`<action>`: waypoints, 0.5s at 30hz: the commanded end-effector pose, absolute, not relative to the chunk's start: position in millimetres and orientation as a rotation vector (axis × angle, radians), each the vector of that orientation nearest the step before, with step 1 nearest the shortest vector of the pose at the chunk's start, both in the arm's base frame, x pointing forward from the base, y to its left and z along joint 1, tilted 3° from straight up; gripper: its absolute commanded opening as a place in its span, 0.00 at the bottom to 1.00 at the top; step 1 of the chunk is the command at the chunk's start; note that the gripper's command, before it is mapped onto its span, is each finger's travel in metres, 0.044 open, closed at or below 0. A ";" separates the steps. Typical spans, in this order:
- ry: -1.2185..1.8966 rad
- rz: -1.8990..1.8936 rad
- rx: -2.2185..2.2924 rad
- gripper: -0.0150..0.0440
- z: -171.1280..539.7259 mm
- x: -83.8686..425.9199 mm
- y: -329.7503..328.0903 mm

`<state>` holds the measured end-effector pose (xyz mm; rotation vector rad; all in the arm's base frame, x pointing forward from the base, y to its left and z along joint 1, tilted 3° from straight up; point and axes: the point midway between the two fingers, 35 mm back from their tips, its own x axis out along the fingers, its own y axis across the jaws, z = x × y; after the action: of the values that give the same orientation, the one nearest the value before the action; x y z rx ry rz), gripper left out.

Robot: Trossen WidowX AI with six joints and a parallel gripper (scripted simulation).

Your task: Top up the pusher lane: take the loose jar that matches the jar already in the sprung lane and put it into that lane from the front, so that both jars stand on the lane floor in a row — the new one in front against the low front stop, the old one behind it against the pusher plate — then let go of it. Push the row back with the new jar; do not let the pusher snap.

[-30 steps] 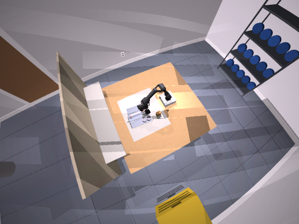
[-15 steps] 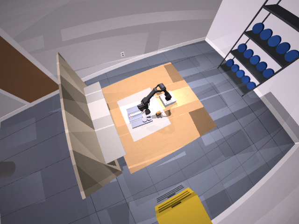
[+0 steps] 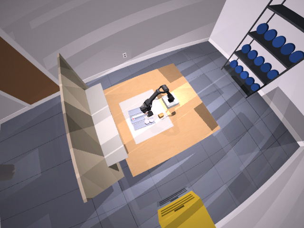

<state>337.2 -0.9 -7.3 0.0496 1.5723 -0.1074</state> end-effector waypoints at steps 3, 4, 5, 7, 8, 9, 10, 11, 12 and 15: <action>1.563 -0.106 0.045 0.25 -7.3 335.8 -0.7; 1.563 -0.106 0.045 0.25 -7.3 335.8 -0.7; 1.563 -0.106 0.045 0.25 -7.3 335.8 -0.7; 1.563 -0.106 0.045 0.25 -7.3 335.8 -0.7; 1.563 -0.106 0.045 0.25 -7.3 335.8 -0.7; 1.563 -0.106 0.045 0.25 -7.3 335.8 -0.7; 1.563 -0.106 0.045 0.25 -7.3 335.8 -0.7; 1.563 -0.106 0.045 0.25 -7.3 335.8 -0.7; 1.562 -0.105 0.045 0.30 -7.2 336.3 -0.7; 1.562 -0.105 0.045 0.43 -7.2 336.3 -0.7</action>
<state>336.2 -0.8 -7.3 0.0485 1.5626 -0.1070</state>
